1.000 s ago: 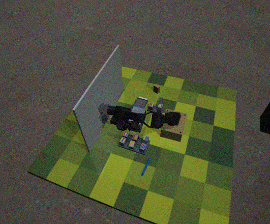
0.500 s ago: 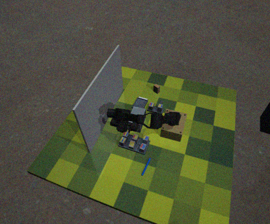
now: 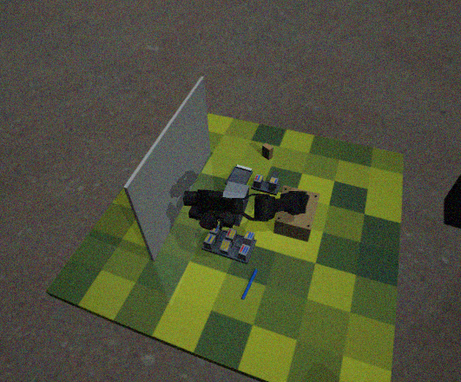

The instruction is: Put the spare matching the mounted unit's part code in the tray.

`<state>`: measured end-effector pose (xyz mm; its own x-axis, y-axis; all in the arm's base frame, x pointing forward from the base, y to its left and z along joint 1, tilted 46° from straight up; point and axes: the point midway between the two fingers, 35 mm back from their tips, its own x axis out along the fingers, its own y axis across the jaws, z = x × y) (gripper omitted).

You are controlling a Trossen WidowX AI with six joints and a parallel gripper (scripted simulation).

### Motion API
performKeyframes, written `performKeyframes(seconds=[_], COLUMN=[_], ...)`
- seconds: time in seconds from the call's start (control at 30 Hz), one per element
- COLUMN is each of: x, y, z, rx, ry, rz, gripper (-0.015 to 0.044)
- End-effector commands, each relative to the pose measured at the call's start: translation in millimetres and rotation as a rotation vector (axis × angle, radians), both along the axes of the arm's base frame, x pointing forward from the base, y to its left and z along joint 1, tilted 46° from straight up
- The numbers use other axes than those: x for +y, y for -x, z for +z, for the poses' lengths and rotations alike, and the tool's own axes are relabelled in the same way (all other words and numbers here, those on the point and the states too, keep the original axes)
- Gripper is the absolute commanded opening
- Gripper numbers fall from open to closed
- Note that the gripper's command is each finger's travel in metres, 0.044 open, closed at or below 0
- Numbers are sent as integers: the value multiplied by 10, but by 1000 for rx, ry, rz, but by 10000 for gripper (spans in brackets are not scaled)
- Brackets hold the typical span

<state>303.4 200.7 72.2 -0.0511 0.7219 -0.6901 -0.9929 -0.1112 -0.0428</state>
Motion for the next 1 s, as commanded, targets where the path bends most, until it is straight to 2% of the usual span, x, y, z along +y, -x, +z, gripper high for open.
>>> performKeyframes(seconds=[0.0,0.97], x=[50,248], y=[25,68], z=[-90,-267], rx=[11,12], ry=[5,0], rz=[-4,-4], gripper=[300,300])
